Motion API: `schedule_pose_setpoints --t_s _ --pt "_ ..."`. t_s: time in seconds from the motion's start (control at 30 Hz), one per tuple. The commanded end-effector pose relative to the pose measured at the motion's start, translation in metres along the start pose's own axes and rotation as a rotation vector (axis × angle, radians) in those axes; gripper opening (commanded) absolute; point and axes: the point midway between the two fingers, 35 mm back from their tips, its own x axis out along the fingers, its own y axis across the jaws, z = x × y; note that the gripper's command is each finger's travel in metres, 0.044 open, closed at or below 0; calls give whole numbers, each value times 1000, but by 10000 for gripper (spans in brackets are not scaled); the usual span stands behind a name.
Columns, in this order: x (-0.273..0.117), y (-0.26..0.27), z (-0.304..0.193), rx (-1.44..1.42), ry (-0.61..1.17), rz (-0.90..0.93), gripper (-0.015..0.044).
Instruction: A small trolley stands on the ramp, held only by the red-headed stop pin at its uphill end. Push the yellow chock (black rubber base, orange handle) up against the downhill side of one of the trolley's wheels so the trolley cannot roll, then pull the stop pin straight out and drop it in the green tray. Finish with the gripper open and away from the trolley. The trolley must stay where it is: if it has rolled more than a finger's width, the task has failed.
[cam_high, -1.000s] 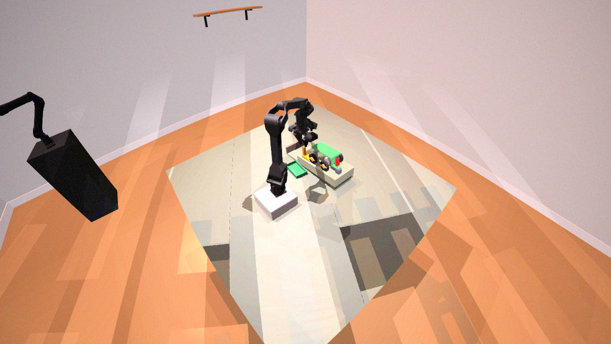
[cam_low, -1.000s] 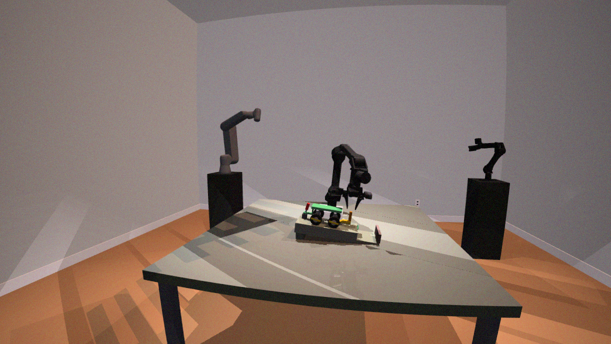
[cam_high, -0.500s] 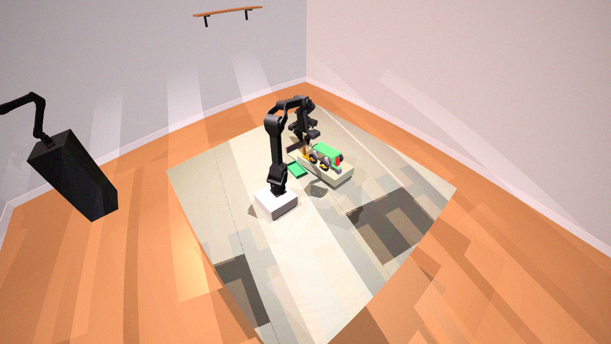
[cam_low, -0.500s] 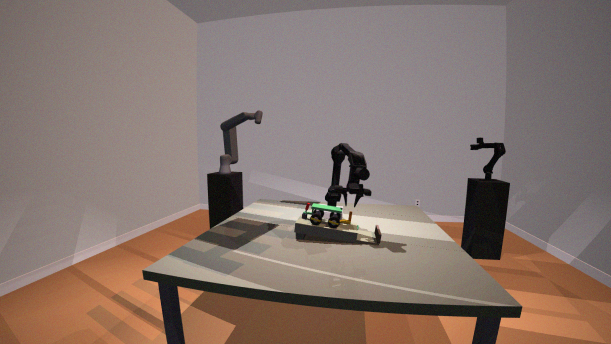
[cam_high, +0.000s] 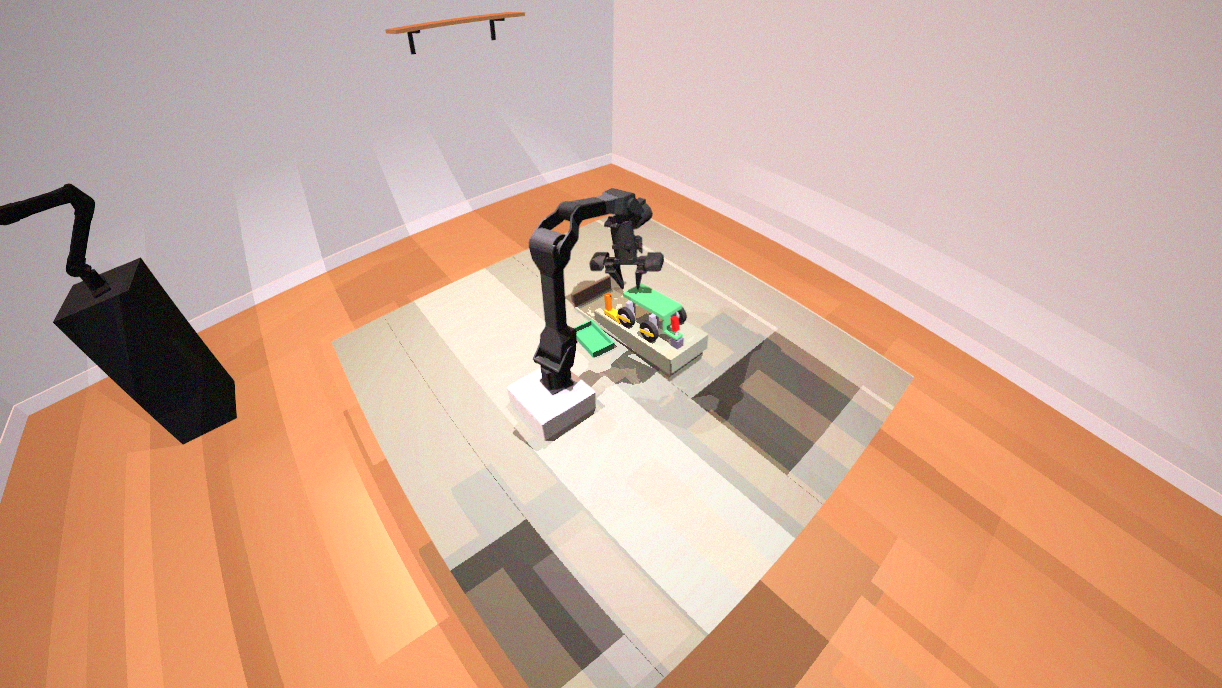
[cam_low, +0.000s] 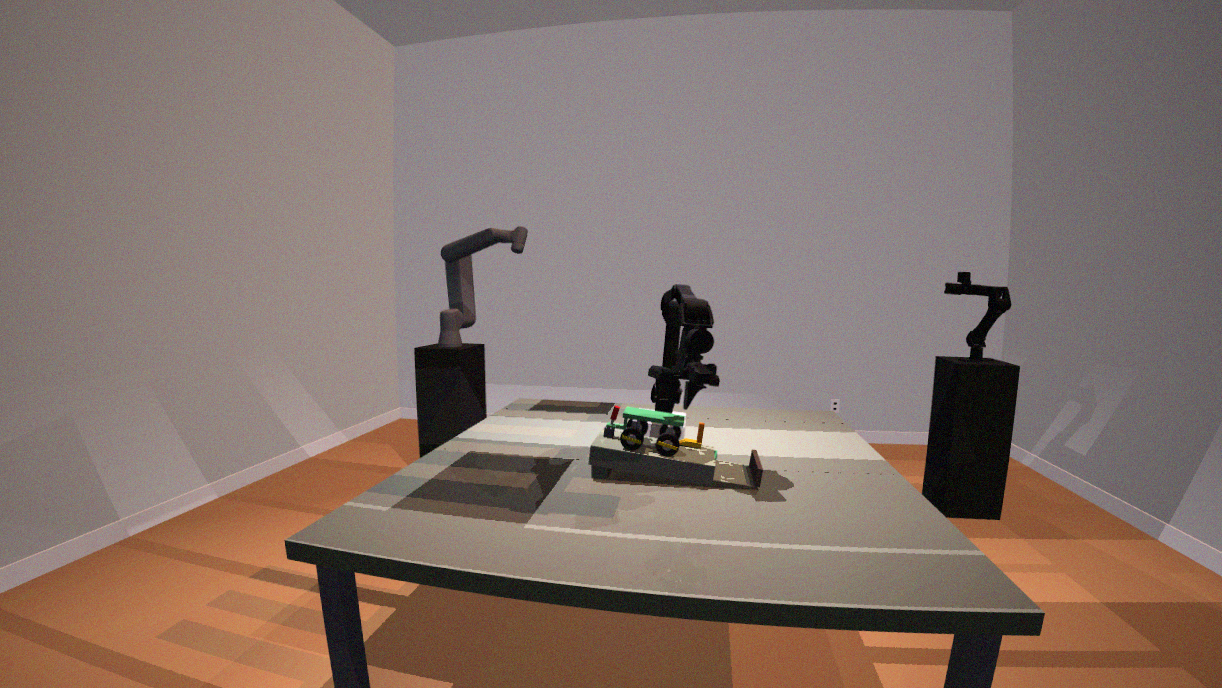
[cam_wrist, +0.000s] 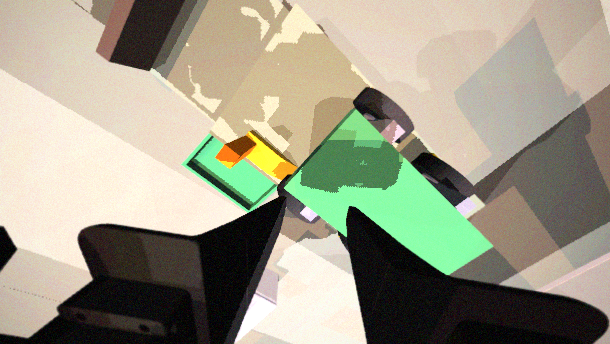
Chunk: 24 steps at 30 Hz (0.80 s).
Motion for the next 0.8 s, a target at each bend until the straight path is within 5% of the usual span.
schedule_pose_setpoints --t_s 0.0,0.77 --pt "-1 -25 -10 -181 21 -25 190" --pt "-3 -122 -76 -946 158 -19 190"
